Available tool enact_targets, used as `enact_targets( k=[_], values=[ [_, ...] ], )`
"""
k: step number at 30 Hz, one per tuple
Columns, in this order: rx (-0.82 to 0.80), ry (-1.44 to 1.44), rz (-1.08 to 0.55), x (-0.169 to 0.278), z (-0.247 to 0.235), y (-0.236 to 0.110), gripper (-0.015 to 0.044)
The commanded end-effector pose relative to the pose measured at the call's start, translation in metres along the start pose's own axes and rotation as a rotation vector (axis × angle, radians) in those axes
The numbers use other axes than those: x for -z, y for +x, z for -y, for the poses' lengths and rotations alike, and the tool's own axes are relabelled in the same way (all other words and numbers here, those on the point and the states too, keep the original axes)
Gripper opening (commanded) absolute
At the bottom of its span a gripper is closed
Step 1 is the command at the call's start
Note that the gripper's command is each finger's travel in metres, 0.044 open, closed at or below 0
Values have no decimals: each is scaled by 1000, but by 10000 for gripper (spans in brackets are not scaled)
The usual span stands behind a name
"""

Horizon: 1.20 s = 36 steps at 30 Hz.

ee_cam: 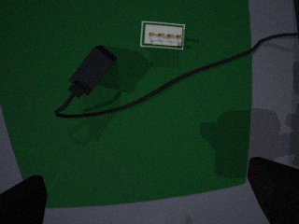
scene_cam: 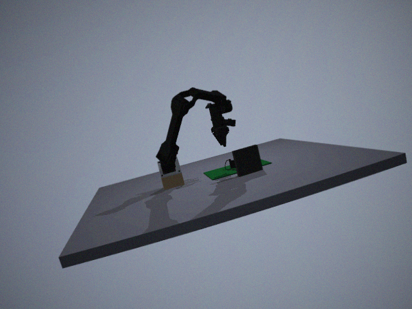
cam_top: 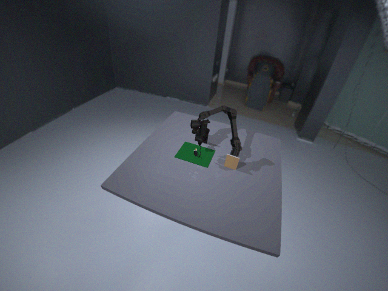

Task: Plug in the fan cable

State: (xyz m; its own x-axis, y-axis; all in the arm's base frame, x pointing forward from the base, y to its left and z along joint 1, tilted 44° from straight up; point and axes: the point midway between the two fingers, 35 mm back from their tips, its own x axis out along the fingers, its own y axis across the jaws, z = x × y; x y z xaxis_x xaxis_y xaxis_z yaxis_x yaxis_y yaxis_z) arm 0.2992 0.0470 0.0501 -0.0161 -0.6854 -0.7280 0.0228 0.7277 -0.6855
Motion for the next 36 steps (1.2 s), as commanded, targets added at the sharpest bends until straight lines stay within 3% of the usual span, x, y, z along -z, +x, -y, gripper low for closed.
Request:
enact_targets(
  k=[1, 21, 24, 30, 36],
  values=[
    [0, 748, 14, -36, -27, -33, 440],
    [0, 734, 15, -38, -27, -31, 440],
    [-2, 732, 15, -40, -28, -12, 440],
    [2, 716, 17, -40, -26, 58, 440],
    [3, 713, 17, -39, -25, 66, 440]
  ],
)
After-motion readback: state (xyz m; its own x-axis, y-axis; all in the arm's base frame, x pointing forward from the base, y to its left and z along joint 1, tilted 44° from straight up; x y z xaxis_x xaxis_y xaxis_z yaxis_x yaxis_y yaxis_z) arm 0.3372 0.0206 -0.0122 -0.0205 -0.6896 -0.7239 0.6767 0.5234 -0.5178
